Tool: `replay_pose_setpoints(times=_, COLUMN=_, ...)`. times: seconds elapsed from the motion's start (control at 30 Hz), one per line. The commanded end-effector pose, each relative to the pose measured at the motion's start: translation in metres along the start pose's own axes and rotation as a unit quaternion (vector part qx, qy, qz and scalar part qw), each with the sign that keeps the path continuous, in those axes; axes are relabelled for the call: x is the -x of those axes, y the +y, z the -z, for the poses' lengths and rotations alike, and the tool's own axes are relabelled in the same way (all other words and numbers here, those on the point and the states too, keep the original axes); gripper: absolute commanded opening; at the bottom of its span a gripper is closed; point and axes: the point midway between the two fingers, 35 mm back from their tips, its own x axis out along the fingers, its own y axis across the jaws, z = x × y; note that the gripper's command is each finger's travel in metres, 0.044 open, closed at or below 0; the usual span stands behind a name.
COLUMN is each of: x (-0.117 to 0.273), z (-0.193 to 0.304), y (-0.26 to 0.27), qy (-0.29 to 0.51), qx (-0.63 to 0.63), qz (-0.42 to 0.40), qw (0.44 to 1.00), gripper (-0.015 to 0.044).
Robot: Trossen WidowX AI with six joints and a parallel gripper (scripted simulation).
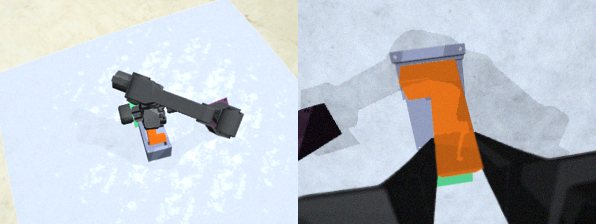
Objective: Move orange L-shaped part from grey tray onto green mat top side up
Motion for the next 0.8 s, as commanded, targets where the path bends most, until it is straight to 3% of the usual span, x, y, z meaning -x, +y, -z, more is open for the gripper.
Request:
replay_pose_setpoints(times=0.0, x=0.001, z=0.015, y=0.001, qy=0.002, qx=-0.001, qz=0.0, qw=1.0, gripper=0.0)
replay_pose_setpoints(times=0.77, x=0.001, z=0.125, y=0.012, qy=0.006, qx=0.0, qz=0.001, qw=1.0, gripper=0.0)
